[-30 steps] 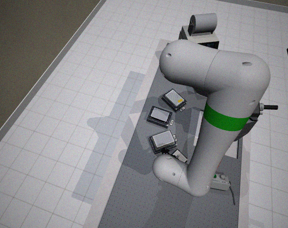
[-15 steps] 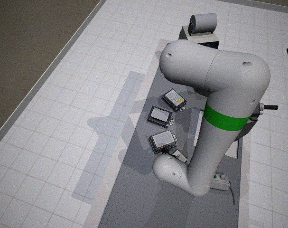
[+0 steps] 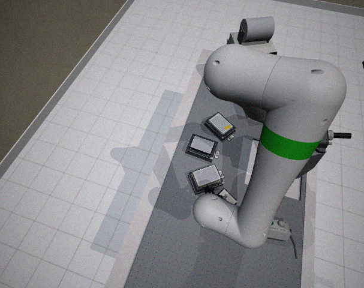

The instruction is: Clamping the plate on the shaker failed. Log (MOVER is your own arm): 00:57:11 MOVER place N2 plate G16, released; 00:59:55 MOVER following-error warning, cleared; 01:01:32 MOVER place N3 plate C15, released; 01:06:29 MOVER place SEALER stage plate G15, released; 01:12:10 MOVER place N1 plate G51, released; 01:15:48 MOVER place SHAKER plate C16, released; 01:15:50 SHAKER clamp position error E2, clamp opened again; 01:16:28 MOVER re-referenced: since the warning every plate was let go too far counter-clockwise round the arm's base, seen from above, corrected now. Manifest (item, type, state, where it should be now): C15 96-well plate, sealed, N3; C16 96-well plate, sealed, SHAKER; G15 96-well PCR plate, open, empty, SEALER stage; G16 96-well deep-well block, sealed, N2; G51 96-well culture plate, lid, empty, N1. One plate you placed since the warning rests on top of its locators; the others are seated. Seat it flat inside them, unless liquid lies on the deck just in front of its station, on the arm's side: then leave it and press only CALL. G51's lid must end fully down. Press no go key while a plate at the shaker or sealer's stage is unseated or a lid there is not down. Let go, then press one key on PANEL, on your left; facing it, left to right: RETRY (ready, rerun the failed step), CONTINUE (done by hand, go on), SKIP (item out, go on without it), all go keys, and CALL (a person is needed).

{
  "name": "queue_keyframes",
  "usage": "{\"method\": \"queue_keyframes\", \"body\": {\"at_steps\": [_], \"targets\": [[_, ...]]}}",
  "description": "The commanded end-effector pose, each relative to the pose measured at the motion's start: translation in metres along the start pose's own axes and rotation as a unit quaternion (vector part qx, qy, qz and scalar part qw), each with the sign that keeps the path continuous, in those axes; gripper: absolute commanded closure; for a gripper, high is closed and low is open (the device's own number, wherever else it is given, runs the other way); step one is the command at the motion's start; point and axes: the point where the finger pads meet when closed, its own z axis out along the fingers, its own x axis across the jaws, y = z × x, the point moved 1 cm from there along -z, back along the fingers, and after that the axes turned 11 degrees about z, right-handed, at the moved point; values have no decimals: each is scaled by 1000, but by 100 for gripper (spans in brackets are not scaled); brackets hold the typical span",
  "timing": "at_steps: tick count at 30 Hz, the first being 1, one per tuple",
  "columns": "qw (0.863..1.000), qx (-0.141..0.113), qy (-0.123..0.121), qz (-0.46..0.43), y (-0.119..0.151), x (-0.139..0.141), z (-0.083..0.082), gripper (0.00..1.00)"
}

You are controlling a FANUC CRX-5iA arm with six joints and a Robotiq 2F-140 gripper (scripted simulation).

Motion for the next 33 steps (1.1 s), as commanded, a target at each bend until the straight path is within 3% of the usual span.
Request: {"method": "queue_keyframes", "body": {"at_steps": [1, 33], "targets": [[1000, 1, 0, 0, 3, 0, -7, 0], [1000, 1, 0, 0, 22, 4, -49, 0]]}}
